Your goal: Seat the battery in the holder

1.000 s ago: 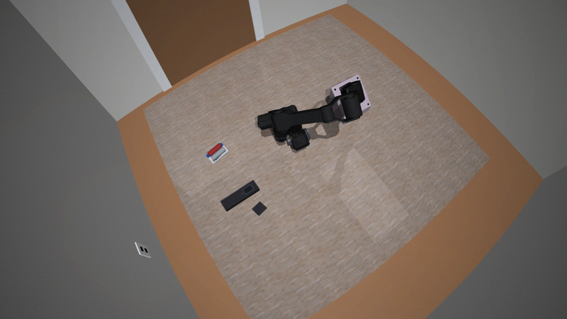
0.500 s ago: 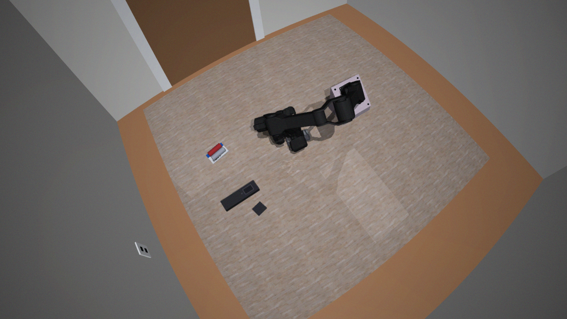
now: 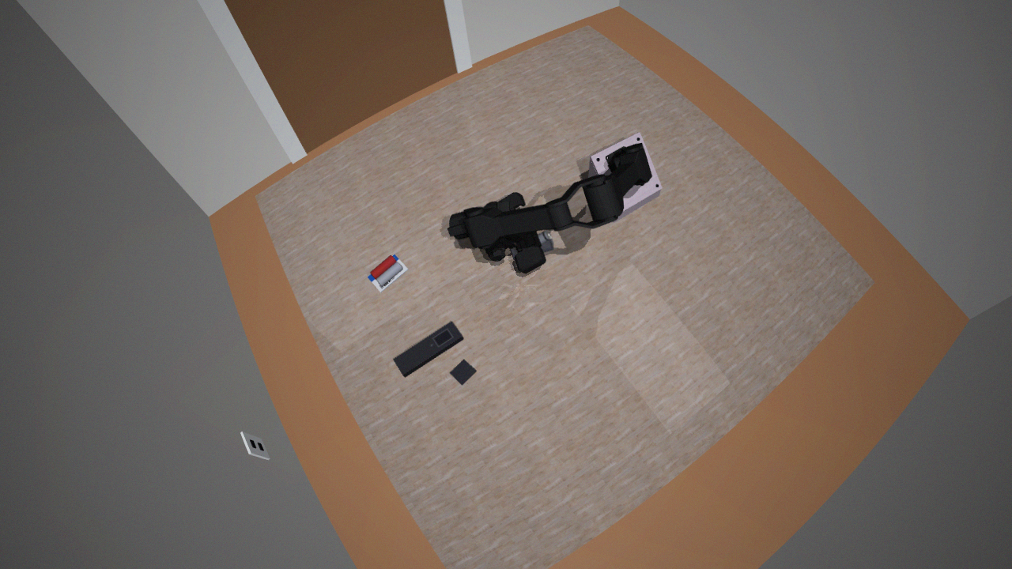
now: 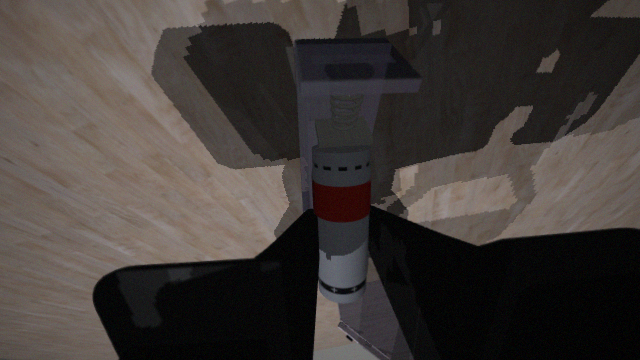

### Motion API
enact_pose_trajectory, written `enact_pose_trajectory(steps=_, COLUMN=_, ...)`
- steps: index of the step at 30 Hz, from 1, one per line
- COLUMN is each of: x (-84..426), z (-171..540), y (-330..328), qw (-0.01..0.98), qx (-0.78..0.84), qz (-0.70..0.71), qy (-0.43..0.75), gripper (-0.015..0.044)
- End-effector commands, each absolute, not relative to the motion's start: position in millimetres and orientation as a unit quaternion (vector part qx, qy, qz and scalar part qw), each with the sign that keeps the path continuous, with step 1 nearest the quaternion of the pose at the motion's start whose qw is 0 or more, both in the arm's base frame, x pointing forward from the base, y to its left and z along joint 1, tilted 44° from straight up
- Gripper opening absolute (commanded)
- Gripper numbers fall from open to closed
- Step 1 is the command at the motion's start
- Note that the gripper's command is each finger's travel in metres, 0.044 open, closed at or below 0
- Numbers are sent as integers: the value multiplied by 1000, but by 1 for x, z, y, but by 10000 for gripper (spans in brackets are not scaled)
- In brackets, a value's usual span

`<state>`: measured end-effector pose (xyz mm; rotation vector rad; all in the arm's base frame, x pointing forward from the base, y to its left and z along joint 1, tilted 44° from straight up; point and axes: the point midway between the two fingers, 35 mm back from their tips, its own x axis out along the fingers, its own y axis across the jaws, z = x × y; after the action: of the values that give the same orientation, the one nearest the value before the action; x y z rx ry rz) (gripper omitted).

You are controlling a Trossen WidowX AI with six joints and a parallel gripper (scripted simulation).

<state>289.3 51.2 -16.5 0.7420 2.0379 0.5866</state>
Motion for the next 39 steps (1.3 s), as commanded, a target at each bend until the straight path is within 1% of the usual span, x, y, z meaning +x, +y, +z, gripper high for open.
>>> enact_pose_trajectory(steps=1, x=291, z=-19, y=51, qw=429, qx=294, qz=237, qy=821, gripper=76)
enact_pose_trajectory(steps=39, x=311, z=-24, y=48, qw=430, qx=295, qz=237, qy=819, gripper=76)
